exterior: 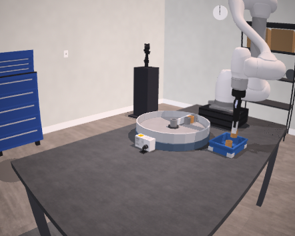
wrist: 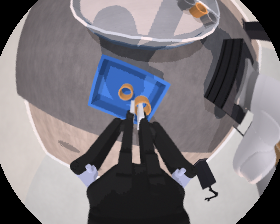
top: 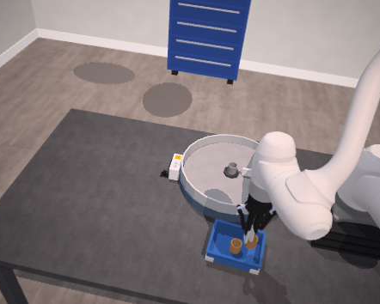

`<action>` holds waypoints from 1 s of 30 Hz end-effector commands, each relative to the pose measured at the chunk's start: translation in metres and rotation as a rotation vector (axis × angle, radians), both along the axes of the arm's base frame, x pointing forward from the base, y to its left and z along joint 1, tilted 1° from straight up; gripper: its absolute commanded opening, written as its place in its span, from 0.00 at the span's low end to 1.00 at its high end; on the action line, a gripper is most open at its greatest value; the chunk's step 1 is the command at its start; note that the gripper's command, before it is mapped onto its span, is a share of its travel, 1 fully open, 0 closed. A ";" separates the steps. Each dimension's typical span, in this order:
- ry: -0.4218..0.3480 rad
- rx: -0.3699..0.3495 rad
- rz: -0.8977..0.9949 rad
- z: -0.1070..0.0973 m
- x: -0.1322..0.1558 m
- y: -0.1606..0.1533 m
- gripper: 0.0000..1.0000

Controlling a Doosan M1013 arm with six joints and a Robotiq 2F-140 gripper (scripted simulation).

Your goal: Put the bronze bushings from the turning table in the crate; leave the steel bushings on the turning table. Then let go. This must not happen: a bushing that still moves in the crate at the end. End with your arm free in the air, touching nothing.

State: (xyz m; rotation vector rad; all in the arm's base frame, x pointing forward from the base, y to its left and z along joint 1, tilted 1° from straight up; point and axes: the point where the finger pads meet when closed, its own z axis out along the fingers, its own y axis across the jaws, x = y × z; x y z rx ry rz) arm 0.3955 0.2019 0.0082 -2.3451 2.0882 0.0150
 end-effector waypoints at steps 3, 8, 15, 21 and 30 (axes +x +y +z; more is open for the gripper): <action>0.002 0.001 -0.001 -0.003 -0.002 0.001 0.00; 0.002 0.001 -0.001 -0.003 -0.002 0.001 0.00; 0.002 0.001 -0.001 -0.005 -0.007 0.000 0.00; 0.002 0.001 -0.001 -0.005 -0.007 0.000 0.00; 0.002 0.001 -0.001 -0.005 -0.007 0.000 0.00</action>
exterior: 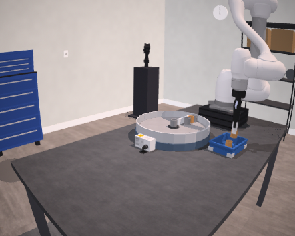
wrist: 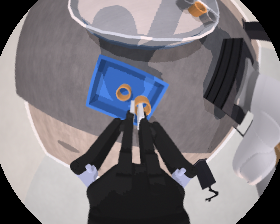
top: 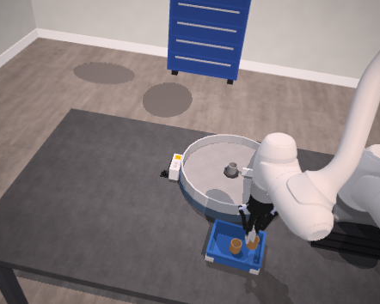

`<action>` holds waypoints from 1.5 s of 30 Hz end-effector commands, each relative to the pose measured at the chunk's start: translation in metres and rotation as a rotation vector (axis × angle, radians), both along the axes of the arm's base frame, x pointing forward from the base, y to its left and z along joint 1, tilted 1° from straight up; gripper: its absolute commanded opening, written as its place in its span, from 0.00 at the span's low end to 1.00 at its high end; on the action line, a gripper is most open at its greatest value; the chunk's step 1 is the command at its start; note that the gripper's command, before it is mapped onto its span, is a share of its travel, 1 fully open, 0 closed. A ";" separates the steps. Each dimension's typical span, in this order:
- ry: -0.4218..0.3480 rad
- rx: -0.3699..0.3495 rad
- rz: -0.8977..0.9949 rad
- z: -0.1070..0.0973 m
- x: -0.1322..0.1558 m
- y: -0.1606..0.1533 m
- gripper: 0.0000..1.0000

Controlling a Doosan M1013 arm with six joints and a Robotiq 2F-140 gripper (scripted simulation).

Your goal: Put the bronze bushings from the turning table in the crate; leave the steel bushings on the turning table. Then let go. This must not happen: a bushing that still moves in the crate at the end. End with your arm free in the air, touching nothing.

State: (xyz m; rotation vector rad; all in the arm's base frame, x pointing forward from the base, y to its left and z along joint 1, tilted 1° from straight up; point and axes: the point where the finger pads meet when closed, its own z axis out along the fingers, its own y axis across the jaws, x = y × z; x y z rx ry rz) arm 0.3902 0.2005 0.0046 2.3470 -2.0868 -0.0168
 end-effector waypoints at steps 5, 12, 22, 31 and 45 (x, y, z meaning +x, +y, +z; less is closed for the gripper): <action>-0.001 0.002 -0.002 -0.002 -0.001 0.001 0.00; -0.001 0.002 -0.002 -0.002 -0.001 0.001 0.00; -0.001 0.002 -0.002 -0.002 -0.001 0.001 0.00; -0.001 0.002 -0.002 -0.005 -0.001 0.001 0.00; -0.001 0.002 -0.002 -0.027 -0.001 0.002 0.00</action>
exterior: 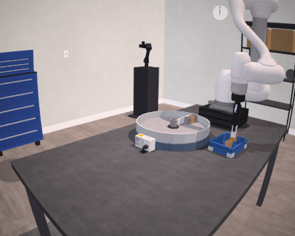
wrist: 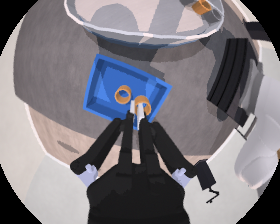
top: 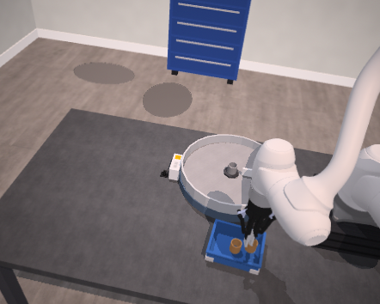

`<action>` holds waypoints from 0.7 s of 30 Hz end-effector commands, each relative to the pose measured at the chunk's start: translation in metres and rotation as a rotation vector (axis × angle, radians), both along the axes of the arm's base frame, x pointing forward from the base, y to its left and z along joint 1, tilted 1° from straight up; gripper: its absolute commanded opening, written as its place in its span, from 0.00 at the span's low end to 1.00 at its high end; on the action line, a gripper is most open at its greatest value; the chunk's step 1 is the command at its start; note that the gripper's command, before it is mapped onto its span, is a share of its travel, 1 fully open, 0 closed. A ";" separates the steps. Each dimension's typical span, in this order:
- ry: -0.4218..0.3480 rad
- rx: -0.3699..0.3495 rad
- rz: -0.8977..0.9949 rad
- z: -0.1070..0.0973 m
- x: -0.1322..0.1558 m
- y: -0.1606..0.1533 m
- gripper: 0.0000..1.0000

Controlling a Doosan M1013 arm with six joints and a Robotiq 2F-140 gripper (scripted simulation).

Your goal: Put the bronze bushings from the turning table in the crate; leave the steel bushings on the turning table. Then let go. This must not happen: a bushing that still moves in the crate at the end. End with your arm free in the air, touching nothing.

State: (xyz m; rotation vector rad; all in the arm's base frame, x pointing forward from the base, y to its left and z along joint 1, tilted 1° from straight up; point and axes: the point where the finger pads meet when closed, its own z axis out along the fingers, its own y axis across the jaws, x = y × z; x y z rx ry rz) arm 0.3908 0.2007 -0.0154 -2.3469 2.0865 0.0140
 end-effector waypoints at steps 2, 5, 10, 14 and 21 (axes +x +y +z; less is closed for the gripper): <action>0.002 0.001 -0.002 -0.007 -0.002 0.001 0.00; 0.002 0.001 -0.002 -0.012 -0.002 0.001 0.00; 0.002 0.001 -0.002 -0.019 -0.002 0.001 0.00; 0.002 0.001 -0.002 -0.022 -0.002 0.001 0.00; 0.002 0.001 -0.002 -0.023 -0.002 0.001 0.00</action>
